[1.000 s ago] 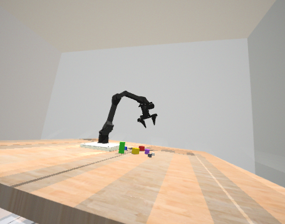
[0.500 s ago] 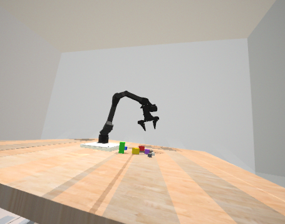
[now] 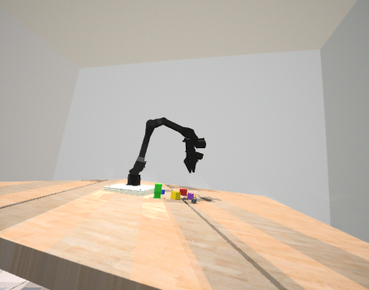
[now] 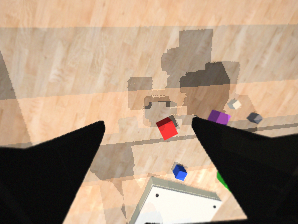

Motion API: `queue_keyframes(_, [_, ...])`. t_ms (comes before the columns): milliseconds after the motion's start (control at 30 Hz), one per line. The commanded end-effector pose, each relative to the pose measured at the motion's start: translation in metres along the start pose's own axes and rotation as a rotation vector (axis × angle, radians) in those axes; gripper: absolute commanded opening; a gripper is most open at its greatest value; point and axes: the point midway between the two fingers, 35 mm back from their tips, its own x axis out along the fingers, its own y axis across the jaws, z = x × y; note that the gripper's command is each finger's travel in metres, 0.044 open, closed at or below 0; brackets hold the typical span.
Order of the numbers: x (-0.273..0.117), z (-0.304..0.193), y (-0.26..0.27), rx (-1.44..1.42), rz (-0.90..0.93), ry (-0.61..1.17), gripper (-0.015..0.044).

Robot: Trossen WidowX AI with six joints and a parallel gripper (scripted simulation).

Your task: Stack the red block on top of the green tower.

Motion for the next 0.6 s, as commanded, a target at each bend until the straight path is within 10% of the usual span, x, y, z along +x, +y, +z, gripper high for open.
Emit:
queue_keyframes(0, [0.008, -0.010, -0.011, 0.223, 0.004, 0.039, 0.0440])
queue_keyframes(567, [0.031, -0.050, -0.049, 1.137, -0.040, 0.172, 0.0440])
